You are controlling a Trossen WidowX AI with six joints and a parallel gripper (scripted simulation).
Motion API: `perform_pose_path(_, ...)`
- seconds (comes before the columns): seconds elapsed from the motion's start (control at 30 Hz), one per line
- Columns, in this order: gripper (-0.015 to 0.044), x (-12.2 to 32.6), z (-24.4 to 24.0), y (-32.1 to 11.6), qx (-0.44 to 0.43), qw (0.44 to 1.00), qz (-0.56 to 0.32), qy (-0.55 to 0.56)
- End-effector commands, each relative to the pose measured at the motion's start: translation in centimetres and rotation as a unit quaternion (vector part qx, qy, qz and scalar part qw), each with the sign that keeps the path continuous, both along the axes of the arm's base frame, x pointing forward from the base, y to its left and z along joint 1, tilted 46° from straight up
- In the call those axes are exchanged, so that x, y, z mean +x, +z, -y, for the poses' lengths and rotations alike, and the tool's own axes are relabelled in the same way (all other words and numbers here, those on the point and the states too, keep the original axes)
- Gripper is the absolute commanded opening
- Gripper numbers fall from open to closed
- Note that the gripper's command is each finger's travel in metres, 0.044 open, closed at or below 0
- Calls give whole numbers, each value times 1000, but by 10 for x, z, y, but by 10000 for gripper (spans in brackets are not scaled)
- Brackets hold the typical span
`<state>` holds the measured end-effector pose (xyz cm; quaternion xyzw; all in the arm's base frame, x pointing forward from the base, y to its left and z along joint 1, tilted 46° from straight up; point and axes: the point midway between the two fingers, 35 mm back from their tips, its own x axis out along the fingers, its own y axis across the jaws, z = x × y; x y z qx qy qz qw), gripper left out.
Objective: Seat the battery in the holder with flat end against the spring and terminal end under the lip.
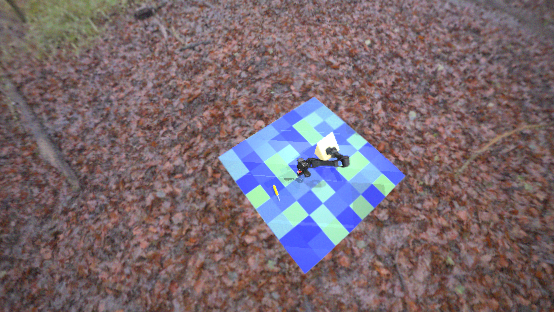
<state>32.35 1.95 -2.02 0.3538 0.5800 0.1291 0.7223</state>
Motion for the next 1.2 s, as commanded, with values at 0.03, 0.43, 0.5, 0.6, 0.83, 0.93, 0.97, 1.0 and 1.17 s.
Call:
perform_pose_path(0.03, 80, 0, -1, -1, -6, 1000, 10, -11)
perform_pose_path(0.43, 80, -3, -5, -4, -14, 999, 31, -34)
perform_pose_path(0.5, 80, -3, -6, -4, -16, 999, 35, -38)
perform_pose_path(0.6, 80, -4, -7, -5, -17, 998, 40, -45)
perform_pose_path(0.83, 80, -6, -9, -5, -21, 997, 52, -59)
perform_pose_path(0.93, 80, -7, -10, -4, -22, 996, 57, -65)
perform_pose_path(0.97, 80, -7, -10, -4, -23, 996, 58, -66)
perform_pose_path(1.0, 80, -7, -10, -4, -23, 996, 57, -66)
perform_pose_path(1.17, 80, -8, -10, -4, -24, 996, 55, -65)
